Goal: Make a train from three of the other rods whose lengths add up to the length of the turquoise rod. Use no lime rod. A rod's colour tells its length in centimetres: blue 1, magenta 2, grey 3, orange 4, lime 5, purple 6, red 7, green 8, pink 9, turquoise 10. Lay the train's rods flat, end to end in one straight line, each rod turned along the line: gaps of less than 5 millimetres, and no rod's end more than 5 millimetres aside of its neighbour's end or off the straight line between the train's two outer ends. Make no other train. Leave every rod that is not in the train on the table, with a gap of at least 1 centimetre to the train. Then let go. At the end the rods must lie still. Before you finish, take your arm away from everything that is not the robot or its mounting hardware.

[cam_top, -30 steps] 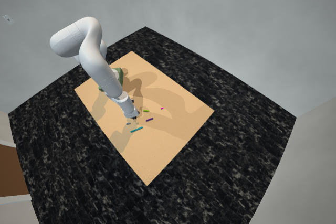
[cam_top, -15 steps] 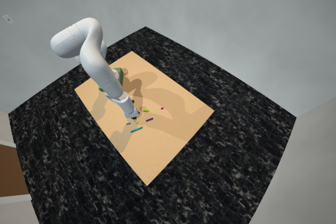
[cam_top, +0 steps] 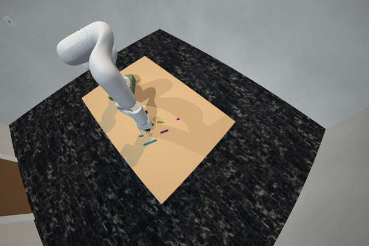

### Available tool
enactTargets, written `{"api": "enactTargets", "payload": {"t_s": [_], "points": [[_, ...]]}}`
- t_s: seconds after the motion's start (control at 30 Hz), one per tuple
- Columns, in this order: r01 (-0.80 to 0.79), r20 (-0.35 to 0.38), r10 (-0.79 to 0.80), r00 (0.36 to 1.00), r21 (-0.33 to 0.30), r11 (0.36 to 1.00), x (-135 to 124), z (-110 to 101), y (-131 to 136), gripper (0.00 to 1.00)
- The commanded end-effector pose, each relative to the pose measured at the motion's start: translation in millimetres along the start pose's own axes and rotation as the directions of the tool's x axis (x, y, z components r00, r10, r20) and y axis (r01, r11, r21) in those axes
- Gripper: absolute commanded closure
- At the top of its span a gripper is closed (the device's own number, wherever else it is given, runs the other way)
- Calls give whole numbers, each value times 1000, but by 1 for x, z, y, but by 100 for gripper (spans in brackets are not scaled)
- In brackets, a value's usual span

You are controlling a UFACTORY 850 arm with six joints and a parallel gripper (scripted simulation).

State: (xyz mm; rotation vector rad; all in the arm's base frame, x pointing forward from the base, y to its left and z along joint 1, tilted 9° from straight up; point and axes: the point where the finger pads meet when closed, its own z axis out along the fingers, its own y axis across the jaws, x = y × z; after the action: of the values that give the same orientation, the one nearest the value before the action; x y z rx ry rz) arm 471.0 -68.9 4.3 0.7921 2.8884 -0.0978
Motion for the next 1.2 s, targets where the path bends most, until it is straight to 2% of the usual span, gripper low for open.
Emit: {"api": "enactTargets", "payload": {"t_s": [0.0, 1.0, 1.03, 1.17], "points": [[0, 4, 0, 1000, -3, 1000, -1, 0, 0, 96], [0, 4, 0, 1000, -3, 1000, -1, 0, 0, 96], [0, 4, 0, 1000, -3, 1000, -1, 0, 0, 92], [0, 4, 0, 1000, -3, 1000, -1, 0, 0, 92]]}}
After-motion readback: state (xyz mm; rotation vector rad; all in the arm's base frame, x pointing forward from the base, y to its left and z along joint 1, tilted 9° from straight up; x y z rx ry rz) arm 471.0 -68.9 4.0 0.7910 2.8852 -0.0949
